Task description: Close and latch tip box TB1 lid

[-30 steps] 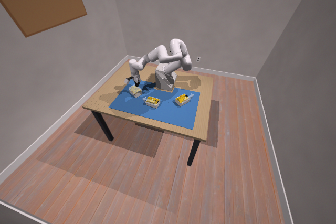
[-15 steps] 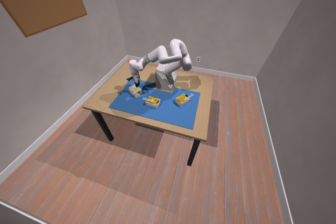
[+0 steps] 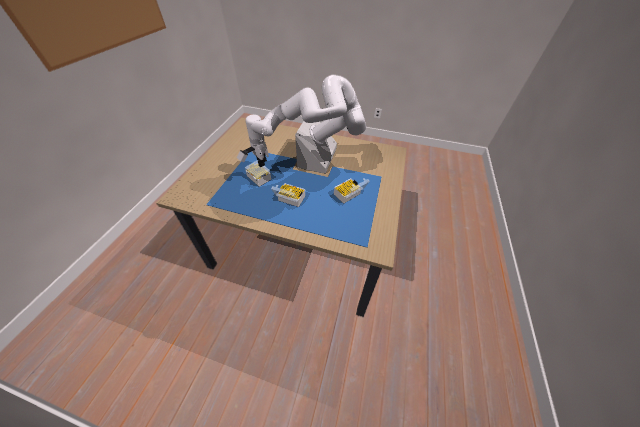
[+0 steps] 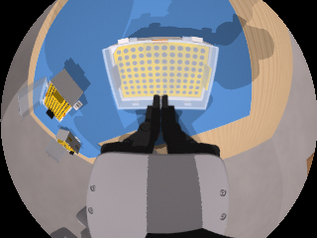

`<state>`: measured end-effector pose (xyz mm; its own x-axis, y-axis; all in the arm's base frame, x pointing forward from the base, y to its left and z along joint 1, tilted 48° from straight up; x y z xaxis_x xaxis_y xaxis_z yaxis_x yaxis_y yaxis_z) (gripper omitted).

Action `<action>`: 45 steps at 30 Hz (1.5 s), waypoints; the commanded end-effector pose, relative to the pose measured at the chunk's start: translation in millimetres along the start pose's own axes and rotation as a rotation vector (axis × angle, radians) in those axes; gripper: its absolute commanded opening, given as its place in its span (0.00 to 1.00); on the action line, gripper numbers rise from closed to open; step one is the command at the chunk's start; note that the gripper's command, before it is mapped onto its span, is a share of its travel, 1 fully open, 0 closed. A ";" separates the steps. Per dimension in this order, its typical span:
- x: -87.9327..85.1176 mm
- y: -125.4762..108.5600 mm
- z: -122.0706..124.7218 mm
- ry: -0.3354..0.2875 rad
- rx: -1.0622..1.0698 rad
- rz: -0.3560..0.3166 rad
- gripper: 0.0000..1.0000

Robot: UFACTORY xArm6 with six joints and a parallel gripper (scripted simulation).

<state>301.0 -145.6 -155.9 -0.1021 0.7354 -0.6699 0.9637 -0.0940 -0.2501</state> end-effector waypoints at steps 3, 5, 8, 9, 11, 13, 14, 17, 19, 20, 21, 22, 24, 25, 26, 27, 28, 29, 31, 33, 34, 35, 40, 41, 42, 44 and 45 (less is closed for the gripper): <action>0.6 1.1 0.2 -0.002 -0.001 0.003 0.00; 1.2 1.1 0.2 -0.002 -0.001 0.003 0.00; 2.2 1.1 0.2 -0.002 -0.001 0.003 0.00; 2.2 1.1 0.2 -0.002 -0.001 0.003 0.00; 2.6 1.1 0.2 -0.002 -0.001 0.003 0.00; 3.2 1.1 0.2 -0.002 -0.001 0.003 0.00; 3.6 1.1 0.2 -0.002 -0.001 0.003 0.00; 4.6 1.1 0.2 -0.002 -0.001 0.003 0.00; 5.2 1.1 0.2 -0.002 -0.001 0.003 0.00; 5.6 1.1 0.2 -0.002 -0.001 0.003 0.00; 5.6 1.1 0.2 -0.002 -0.001 0.003 0.00; 5.6 1.1 0.2 -0.002 -0.001 0.003 0.00; 5.6 1.1 0.2 -0.002 -0.001 0.003 0.00; 5.6 1.1 0.2 -0.002 -0.001 0.003 0.00; 5.6 1.1 0.2 -0.002 -0.001 0.003 0.00; 5.6 1.1 0.2 -0.002 -0.001 0.003 0.00; 5.6 1.1 0.2 -0.002 -0.001 0.003 0.00; 5.6 1.1 0.2 -0.002 -0.001 0.003 0.00; 5.6 1.1 0.2 -0.002 -0.001 0.003 0.00; 5.6 1.1 0.2 -0.002 -0.001 0.003 0.00; 5.6 1.1 0.2 -0.002 -0.001 0.003 0.00; 5.6 1.1 0.2 -0.002 -0.001 0.003 0.00; 5.6 1.1 0.2 -0.002 -0.001 0.003 0.00; 5.6 1.1 0.2 -0.002 -0.001 0.003 0.00; 5.6 1.1 0.2 -0.002 -0.001 0.003 0.00; 5.6 1.1 0.2 -0.002 -0.001 0.003 0.00; 5.6 1.1 0.2 -0.002 -0.001 0.003 0.00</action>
Point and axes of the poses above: the point where the finger pads meet when closed, its own x axis out along the fingers, its own z axis across the jaws, y = z × x, the point moved 9 cm from there along -x, back along the fingers, and after that the axes turned 9 degrees about -x, right-handed, at the moved point
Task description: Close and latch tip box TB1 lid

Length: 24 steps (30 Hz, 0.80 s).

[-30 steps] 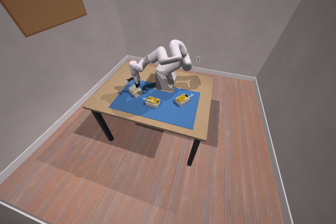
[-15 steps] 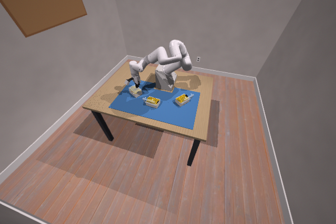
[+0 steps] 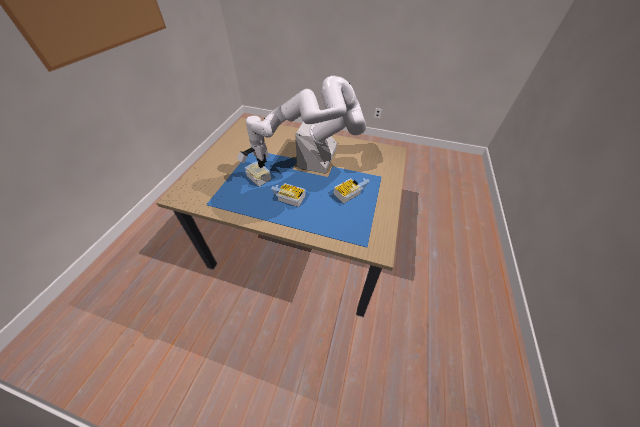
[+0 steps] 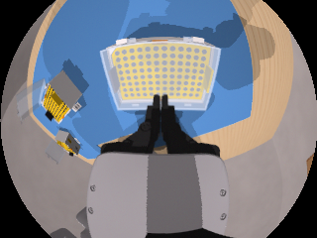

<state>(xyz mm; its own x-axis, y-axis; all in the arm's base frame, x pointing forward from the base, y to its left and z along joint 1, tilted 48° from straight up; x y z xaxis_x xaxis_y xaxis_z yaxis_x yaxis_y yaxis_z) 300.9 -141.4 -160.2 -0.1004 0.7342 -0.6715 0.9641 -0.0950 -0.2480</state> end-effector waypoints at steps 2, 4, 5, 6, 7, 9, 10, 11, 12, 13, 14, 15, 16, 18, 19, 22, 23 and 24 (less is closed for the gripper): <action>-0.3 0.5 0.1 -0.001 0.000 0.001 0.00; -0.3 0.5 0.1 -0.001 0.000 0.001 0.00; -0.3 0.5 0.1 -0.001 0.000 0.001 0.00; -0.3 0.5 0.1 -0.001 0.000 0.001 0.00; -0.3 0.5 0.1 -0.001 0.000 0.001 0.00; -3.6 0.5 0.1 -0.001 0.000 0.001 0.00; -5.3 0.5 0.1 -0.001 0.000 0.001 0.00; -7.0 0.5 0.1 -0.001 0.000 0.001 0.00; -8.6 0.5 0.1 -0.001 0.000 0.001 0.00; -10.3 0.5 0.1 -0.001 0.000 0.001 0.00; -12.0 0.5 0.1 -0.001 0.000 0.001 0.00; -12.0 0.5 0.1 -0.001 0.000 0.001 0.00; -12.0 0.5 0.1 -0.001 0.000 0.001 0.00; -15.3 0.5 0.1 -0.001 0.000 0.001 0.00; -17.0 0.5 0.1 -0.001 0.000 0.001 0.00; -22.0 0.5 0.1 -0.001 0.000 0.001 0.00; -23.7 0.5 0.1 -0.001 0.000 0.001 0.00; -25.4 0.5 0.1 -0.001 0.000 0.001 0.00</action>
Point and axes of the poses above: the point where the finger pads meet when closed, its own x axis out along the fingers, its own z axis across the jaws, y = z × x, the point moved 9 cm from there along -x, back along the fingers, and after that the axes turned 9 degrees about -x, right-handed, at the moved point
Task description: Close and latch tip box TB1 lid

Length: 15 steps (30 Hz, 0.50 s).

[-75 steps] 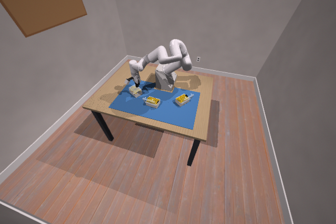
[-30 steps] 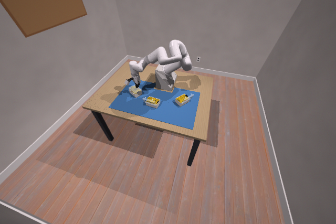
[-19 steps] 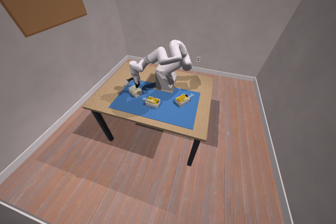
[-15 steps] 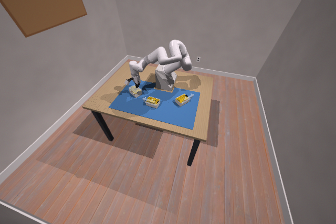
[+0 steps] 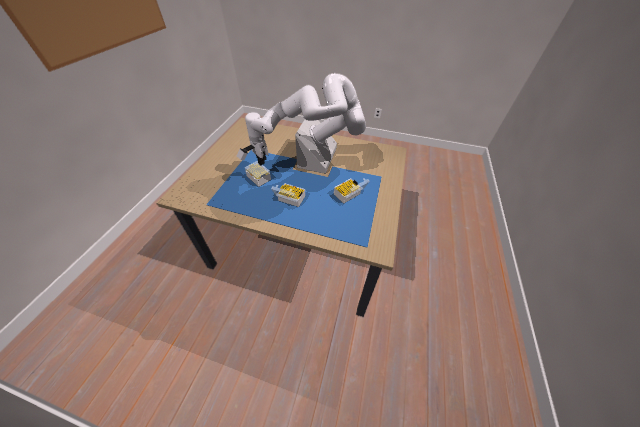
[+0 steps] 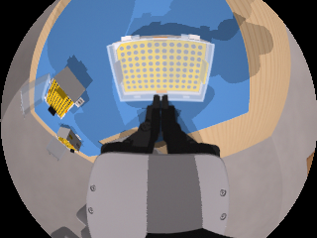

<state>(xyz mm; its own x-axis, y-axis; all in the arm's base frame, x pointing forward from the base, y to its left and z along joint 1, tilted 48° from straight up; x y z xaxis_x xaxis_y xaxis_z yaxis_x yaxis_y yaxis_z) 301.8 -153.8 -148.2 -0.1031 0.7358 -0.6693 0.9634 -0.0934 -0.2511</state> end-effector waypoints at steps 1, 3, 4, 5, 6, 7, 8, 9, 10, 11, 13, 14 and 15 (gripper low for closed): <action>-9.8 1.4 0.3 -0.003 -0.001 0.005 0.00; -13.1 1.4 0.3 -0.003 -0.001 0.005 0.00; -14.8 1.4 0.3 -0.003 -0.001 0.005 0.00; -16.5 1.3 0.3 -0.003 -0.001 0.005 0.00; -18.2 1.3 0.3 -0.003 -0.001 0.005 0.00; -19.8 1.3 0.3 -0.003 -0.001 0.005 0.00; -19.8 1.3 0.3 -0.003 -0.001 0.005 0.00; -19.8 1.3 0.3 -0.003 -0.001 0.005 0.00; -21.5 1.3 0.3 -0.003 -0.001 0.005 0.00; -23.2 1.3 0.3 -0.003 -0.001 0.005 0.00; -26.5 1.3 0.3 -0.003 -0.001 0.005 0.00; -28.2 1.3 0.3 -0.003 -0.001 0.005 0.00; -29.9 1.3 0.2 -0.003 -0.001 0.005 0.00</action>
Point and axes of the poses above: the point where the finger pads meet when closed, its own x axis out along the fingers, its own z axis across the jaws, y = z × x, the point moved 9 cm from there along -x, back along the fingers, and after that the axes turned 9 degrees about -x, right-handed, at the moved point
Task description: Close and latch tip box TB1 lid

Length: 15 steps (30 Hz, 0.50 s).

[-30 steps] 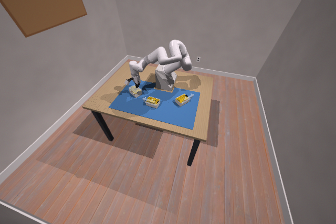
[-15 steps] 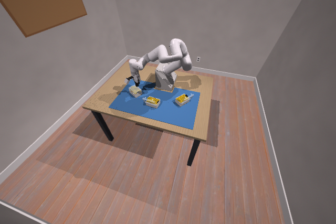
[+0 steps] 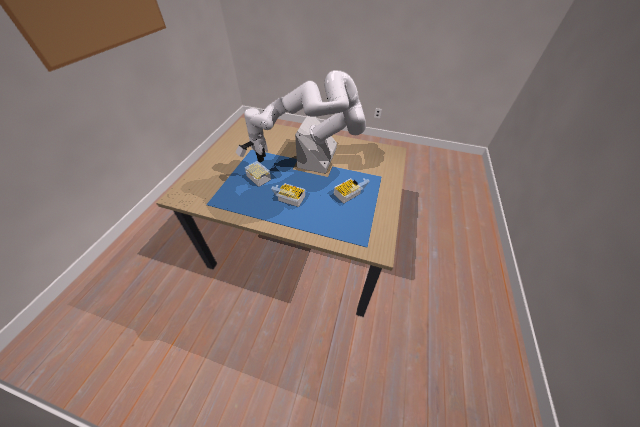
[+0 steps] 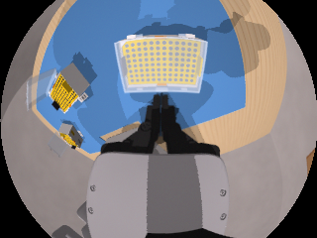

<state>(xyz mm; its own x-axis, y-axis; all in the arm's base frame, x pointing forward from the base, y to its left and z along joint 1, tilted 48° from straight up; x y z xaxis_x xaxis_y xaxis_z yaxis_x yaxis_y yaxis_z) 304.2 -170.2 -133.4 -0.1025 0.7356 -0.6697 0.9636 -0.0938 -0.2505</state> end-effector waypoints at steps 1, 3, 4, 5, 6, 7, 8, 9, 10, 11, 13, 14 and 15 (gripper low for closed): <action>-9.3 1.2 0.2 -0.002 -0.001 0.004 0.00; -12.6 1.2 0.2 -0.003 -0.001 0.004 0.00; -13.0 1.2 0.2 -0.003 -0.001 0.004 0.00; -13.0 1.2 0.2 -0.003 -0.001 0.004 0.00; -13.0 1.2 0.2 -0.003 -0.001 0.004 0.00; -12.9 1.2 0.2 -0.003 -0.001 0.004 0.00; -12.9 1.2 0.2 -0.003 -0.001 0.004 0.00; -12.9 1.2 0.2 -0.003 -0.001 0.004 0.00; -12.9 1.2 0.2 -0.003 -0.001 0.004 0.00; -12.9 1.2 0.2 -0.003 -0.001 0.004 0.00; -13.0 1.2 0.2 -0.003 -0.001 0.004 0.00; -13.0 1.2 0.2 -0.003 -0.001 0.004 0.00; -13.0 1.2 0.2 -0.003 -0.001 0.004 0.00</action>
<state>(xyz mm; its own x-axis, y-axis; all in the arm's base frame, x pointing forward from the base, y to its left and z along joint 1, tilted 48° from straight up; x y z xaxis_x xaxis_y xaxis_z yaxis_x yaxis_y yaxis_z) 305.4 -178.3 -126.0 -0.1023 0.7355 -0.6698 0.9636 -0.0939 -0.2503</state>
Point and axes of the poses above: the point where the finger pads meet when closed, its own x axis out along the fingers, its own z axis across the jaws, y = z × x, the point moved 9 cm from there along -x, back along the fingers, and after that the axes turned 9 degrees about -x, right-handed, at the moved point
